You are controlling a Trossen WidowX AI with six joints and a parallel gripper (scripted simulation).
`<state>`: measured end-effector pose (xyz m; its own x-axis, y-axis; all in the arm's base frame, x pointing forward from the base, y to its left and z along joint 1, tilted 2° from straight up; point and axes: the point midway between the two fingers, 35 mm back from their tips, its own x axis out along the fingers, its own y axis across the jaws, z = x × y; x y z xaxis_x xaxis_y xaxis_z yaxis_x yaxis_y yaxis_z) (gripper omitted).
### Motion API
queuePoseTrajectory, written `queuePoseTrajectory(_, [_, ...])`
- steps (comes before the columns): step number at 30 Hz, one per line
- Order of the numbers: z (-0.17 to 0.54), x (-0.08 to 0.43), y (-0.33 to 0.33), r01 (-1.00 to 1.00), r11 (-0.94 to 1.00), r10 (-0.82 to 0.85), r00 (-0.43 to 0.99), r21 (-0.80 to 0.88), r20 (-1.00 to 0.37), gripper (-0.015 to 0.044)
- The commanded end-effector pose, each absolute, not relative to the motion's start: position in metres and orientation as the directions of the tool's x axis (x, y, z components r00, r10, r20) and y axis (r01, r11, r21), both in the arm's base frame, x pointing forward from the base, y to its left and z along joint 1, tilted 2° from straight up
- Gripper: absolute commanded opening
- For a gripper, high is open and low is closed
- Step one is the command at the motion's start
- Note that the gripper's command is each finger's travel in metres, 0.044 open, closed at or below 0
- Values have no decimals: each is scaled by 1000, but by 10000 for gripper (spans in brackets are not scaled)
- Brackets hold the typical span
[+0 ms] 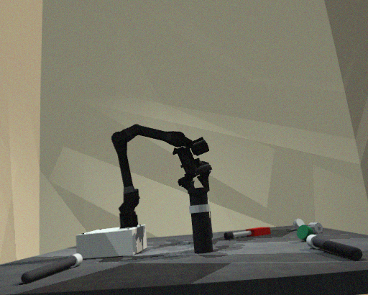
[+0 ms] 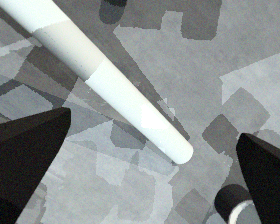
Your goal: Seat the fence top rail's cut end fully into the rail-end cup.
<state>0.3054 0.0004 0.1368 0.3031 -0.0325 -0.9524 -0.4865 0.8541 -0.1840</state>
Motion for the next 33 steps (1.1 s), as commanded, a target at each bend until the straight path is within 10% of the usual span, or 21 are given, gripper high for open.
queuePoseTrajectory(1, [97, 317, 1, -924, 371, -29, 83, -88, -996, 440])
queuePoseTrajectory(5, [80, 319, 1, -991, 136, -28, -4, 0, -1000, 440])
queuePoseTrajectory(33, [44, 319, 0, -991, 137, -29, -4, 0, -1000, 440])
